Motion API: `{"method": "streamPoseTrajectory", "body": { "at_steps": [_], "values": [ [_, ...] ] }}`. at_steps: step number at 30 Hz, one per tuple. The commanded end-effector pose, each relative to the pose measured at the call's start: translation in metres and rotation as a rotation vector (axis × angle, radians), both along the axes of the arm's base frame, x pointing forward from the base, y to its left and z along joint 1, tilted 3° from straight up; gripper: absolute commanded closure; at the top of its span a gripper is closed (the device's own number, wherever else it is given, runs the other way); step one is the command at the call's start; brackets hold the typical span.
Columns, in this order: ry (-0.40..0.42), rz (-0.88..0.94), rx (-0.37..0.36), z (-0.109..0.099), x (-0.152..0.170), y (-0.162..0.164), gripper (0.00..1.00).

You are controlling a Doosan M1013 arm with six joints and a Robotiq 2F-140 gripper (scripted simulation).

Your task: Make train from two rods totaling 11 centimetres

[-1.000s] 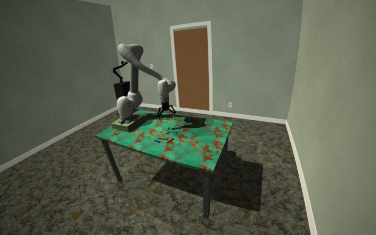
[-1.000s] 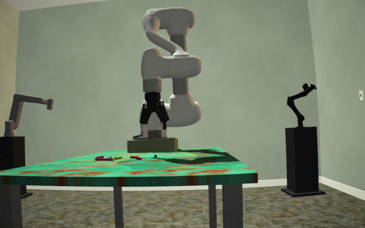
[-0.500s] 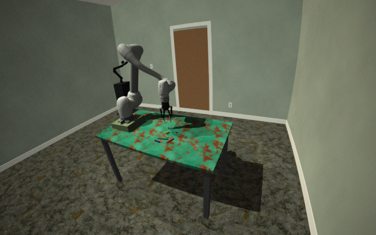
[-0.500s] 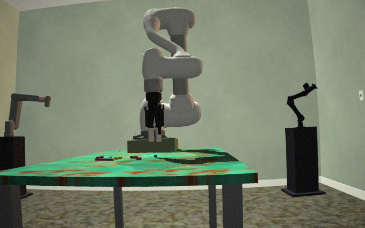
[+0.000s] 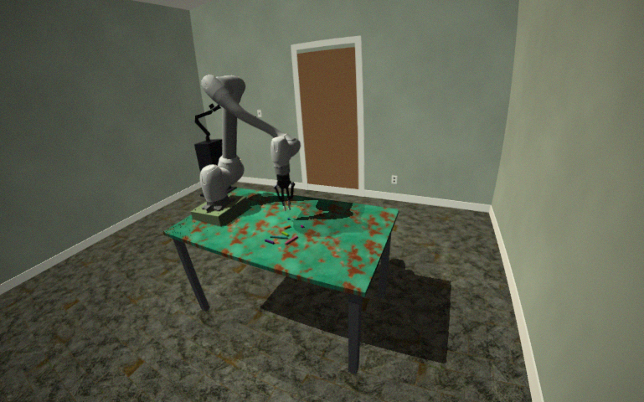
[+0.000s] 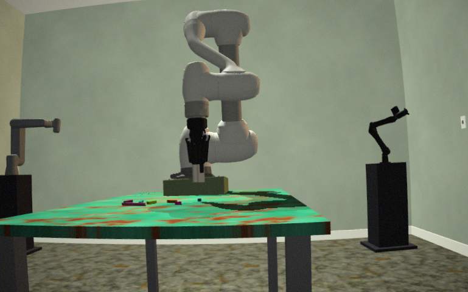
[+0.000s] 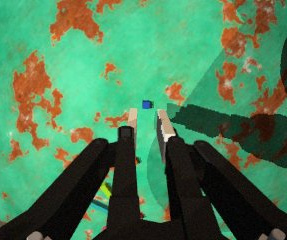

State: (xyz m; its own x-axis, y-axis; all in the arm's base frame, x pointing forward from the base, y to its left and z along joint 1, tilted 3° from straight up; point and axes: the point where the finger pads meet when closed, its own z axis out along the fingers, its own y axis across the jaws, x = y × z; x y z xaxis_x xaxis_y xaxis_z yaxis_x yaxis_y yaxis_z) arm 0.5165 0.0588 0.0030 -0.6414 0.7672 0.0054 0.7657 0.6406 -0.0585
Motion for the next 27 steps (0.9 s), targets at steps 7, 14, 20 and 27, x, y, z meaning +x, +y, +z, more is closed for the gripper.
{"method": "streamPoseTrajectory", "body": {
  "at_steps": [7, 14, 20, 27],
  "values": [
    [0.000, 0.000, 0.000, 0.0001, 0.0000, 0.0000, 0.85],
    [0.000, 0.000, 0.000, -0.0006, 0.0000, 0.0000, 0.85],
    [0.000, 0.000, 0.000, -0.0038, -0.0002, 0.0000, 0.85],
    [0.000, 0.000, 0.000, -0.0088, -0.0004, -0.0001, 0.85]
  ]
}}
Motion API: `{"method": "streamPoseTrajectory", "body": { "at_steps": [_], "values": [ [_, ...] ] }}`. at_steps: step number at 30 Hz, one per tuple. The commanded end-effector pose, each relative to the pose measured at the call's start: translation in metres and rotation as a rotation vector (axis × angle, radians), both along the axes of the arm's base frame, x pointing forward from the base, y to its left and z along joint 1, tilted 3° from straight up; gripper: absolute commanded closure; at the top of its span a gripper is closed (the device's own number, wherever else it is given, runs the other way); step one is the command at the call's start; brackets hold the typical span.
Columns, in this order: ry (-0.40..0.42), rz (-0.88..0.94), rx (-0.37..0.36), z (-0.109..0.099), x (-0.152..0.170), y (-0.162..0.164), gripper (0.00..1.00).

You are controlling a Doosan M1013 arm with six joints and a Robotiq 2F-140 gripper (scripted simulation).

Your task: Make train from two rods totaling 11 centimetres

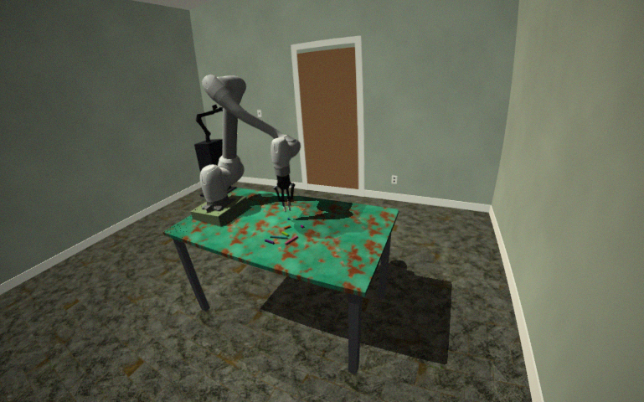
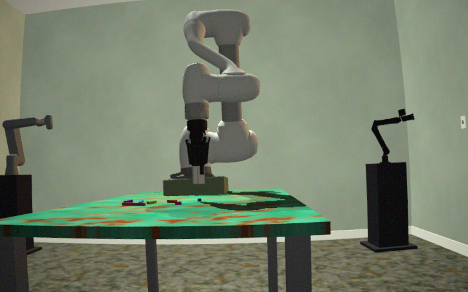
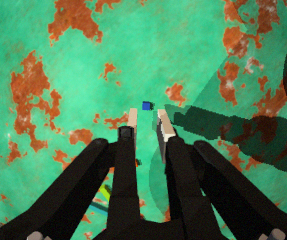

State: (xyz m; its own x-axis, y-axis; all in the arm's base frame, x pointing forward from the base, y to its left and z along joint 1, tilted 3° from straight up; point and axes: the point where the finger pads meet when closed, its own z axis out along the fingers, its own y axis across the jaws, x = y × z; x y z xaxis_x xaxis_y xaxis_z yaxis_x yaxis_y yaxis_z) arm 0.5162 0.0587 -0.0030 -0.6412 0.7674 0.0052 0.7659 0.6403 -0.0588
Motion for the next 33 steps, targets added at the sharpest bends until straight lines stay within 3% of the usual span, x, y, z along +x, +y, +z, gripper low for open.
{"method": "streamPoseTrajectory", "body": {
  "at_steps": [1, 33],
  "values": [
    [0.000, 0.000, 0.000, -0.004, 0.000, 0.000, 0.85],
    [0.000, 0.000, 0.000, -0.042, -0.002, -0.001, 0.85]
  ]
}}
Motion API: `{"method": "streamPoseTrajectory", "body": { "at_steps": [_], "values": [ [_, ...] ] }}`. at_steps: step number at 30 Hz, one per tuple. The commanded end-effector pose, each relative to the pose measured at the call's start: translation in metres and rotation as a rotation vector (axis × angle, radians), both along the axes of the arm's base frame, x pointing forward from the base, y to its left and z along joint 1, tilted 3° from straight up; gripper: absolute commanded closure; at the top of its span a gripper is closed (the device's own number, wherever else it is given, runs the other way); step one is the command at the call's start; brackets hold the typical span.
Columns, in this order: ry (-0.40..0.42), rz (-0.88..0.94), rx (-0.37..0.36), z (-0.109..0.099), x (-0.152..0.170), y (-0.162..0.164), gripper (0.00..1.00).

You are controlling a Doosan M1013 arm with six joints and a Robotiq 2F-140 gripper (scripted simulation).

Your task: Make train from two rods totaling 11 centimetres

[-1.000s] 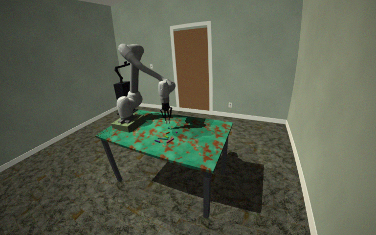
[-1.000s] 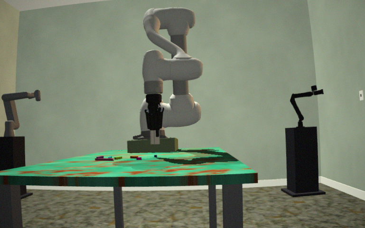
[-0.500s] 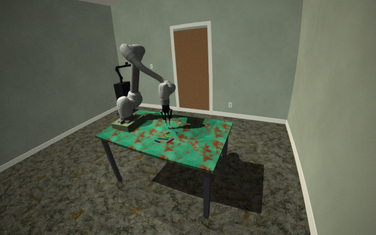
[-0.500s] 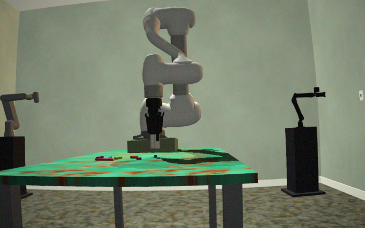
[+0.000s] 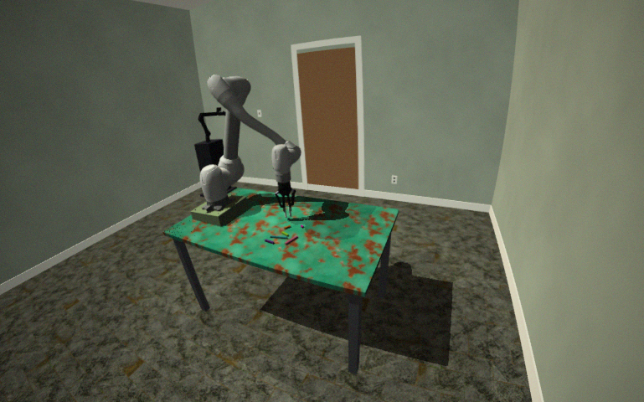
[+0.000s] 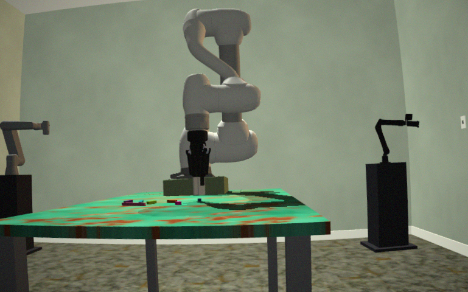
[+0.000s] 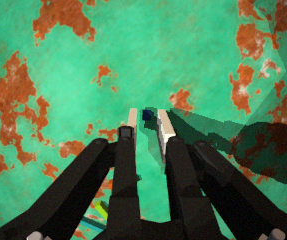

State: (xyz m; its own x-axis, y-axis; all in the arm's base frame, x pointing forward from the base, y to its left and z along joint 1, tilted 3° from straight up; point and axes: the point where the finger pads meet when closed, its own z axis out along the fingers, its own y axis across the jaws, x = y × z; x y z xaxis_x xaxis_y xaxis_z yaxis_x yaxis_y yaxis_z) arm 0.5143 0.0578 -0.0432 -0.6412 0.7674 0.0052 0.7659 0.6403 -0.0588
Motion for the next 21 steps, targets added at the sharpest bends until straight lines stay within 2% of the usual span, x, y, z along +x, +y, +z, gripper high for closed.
{"method": "streamPoseTrajectory", "body": {
  "at_steps": [1, 21],
  "values": [
    [0.000, 0.000, 0.000, -0.0028, -0.0001, 0.0000, 0.85],
    [0.000, 0.000, 0.000, -0.0056, -0.0002, -0.0001, 0.85]
  ]
}}
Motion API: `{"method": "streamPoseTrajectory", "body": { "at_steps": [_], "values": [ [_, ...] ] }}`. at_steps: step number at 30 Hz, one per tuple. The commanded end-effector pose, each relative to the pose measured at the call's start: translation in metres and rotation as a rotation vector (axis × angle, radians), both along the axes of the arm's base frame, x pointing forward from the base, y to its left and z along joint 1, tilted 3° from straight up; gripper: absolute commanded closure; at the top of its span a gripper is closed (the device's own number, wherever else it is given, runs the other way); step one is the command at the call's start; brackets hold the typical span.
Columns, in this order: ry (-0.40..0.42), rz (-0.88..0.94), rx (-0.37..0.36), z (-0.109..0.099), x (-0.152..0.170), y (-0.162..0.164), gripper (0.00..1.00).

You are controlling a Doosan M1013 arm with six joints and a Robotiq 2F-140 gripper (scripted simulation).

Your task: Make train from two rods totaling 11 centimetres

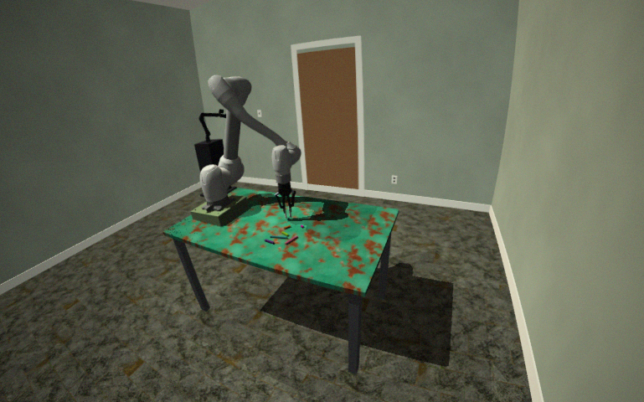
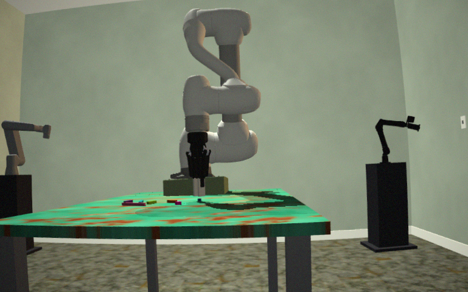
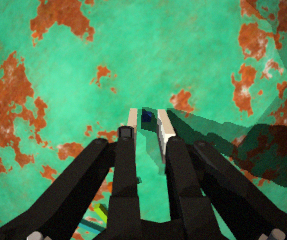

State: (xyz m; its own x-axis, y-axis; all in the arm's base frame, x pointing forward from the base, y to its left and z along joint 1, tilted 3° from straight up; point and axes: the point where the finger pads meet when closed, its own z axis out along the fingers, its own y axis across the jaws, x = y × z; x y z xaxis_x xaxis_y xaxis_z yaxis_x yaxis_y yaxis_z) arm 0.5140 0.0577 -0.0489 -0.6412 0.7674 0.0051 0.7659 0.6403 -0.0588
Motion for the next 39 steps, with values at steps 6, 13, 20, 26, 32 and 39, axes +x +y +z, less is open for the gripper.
{"method": "streamPoseTrajectory", "body": {
  "at_steps": [6, 13, 20, 26, 32, 39],
  "values": [
    [0.000, 0.000, 0.000, 0.0001, 0.0000, 0.0001, 0.85],
    [0.000, 0.000, 0.000, 0.0001, 0.0000, 0.0001, 0.85],
    [0.000, 0.000, 0.000, 0.0001, 0.0000, 0.0001, 0.85],
    [0.000, 0.000, 0.000, 0.0001, 0.0000, 0.0001, 0.85],
    [0.000, 0.000, 0.000, -0.0003, 0.0000, 0.0000, 0.85],
    [0.000, 0.000, 0.000, -0.0044, -0.0002, -0.0001, 0.85]
  ]
}}
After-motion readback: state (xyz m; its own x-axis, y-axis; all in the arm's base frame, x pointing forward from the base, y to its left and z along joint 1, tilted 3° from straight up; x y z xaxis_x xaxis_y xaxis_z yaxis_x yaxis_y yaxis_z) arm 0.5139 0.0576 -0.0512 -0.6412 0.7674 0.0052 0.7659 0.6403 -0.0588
